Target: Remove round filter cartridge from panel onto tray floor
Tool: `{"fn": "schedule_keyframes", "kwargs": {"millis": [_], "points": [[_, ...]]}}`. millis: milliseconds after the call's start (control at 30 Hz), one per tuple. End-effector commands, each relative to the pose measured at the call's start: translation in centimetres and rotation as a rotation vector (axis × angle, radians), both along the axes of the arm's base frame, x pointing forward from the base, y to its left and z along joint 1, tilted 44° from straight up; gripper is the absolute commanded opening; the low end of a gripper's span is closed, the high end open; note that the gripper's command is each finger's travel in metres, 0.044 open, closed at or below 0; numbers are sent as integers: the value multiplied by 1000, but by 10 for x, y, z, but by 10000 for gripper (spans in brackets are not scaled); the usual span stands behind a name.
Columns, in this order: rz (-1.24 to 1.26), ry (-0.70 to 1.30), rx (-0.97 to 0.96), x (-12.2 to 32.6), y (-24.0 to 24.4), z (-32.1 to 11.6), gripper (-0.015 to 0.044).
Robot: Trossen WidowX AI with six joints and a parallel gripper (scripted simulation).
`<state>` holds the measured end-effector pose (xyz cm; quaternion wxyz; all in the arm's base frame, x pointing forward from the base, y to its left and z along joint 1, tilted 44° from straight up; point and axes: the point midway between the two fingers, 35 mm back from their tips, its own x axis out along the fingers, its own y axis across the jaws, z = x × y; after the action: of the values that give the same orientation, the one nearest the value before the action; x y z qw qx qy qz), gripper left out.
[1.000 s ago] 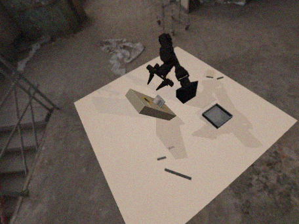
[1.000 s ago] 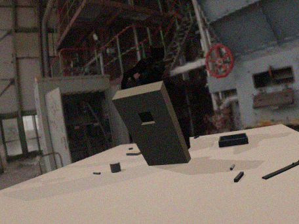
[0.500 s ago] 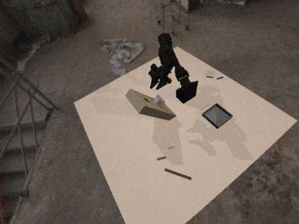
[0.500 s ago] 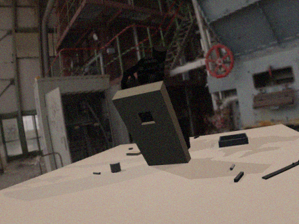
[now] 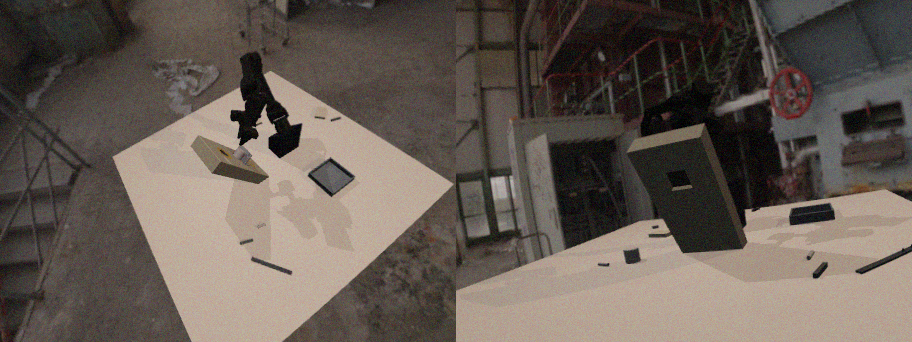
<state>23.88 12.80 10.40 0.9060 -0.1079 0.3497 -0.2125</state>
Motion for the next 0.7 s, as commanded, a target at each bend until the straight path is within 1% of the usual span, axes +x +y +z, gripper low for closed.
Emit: {"fn": "schedule_keyframes", "kwargs": {"millis": [0, 300, 667], "points": [[247, 367, -356, -14, -27, -23, 305], [247, 368, -356, -14, -27, -23, 305], [248, 369, -353, -3, -35, -35, 305]]}}
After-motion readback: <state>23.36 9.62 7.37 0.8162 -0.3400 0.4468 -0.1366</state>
